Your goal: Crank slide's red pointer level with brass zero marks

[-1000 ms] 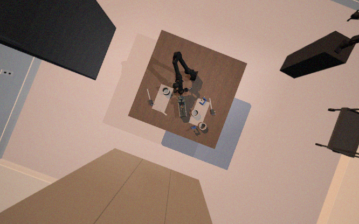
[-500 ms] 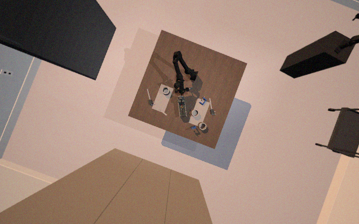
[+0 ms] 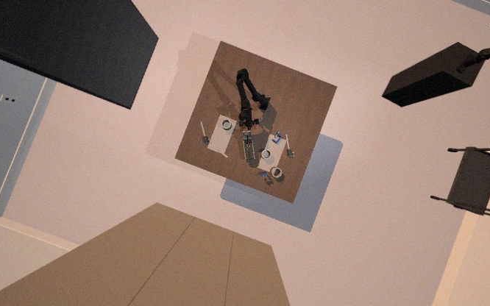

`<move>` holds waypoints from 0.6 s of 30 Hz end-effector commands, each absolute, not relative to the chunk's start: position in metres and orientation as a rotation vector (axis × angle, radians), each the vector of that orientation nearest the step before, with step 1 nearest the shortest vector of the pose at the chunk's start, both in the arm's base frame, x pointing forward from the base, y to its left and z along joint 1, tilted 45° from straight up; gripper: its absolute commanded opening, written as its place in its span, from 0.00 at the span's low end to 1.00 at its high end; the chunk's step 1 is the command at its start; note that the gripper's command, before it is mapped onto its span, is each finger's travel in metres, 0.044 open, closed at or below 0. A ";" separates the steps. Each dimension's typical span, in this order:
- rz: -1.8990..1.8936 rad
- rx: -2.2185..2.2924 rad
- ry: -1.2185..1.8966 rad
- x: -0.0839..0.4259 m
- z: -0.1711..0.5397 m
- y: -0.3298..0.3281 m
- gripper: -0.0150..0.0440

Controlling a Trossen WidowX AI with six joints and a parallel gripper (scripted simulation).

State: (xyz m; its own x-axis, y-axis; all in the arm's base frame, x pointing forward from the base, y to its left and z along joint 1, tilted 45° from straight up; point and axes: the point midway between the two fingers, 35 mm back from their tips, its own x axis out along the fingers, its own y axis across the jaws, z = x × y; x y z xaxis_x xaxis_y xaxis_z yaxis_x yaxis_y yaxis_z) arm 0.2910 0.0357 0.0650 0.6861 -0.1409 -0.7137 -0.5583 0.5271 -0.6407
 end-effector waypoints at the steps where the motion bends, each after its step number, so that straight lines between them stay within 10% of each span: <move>1: 0.293 -1.008 0.797 0.289 0.071 0.042 0.25; 18: 0.293 -1.008 0.797 0.293 0.091 0.047 0.25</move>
